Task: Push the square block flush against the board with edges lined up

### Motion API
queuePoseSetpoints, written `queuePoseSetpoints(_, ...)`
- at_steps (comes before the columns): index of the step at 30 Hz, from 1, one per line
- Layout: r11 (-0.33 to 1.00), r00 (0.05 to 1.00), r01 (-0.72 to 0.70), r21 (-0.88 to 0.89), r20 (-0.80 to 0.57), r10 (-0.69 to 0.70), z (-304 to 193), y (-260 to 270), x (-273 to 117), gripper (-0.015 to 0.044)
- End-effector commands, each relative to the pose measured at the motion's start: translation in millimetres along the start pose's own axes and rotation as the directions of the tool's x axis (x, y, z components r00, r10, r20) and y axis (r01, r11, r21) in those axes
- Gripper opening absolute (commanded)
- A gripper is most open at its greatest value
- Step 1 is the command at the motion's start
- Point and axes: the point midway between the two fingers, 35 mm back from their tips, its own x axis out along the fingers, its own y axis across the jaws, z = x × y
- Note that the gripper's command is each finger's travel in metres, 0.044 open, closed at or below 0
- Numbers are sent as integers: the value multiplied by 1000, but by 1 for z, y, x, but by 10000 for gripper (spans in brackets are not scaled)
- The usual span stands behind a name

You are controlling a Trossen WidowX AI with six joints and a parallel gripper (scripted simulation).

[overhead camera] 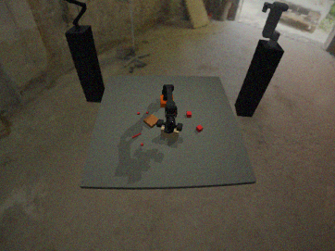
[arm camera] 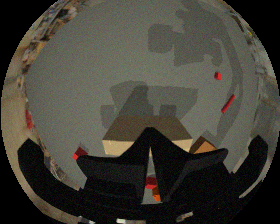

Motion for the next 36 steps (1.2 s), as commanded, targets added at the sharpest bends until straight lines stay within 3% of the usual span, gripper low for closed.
queuePoseSetpoints(1,1000,1000,10,-7,-23,-10,-4,-1,34,0)
queuePoseSetpoints(36,1000,1000,10,-7,-26,-10,-41,0,39,0)
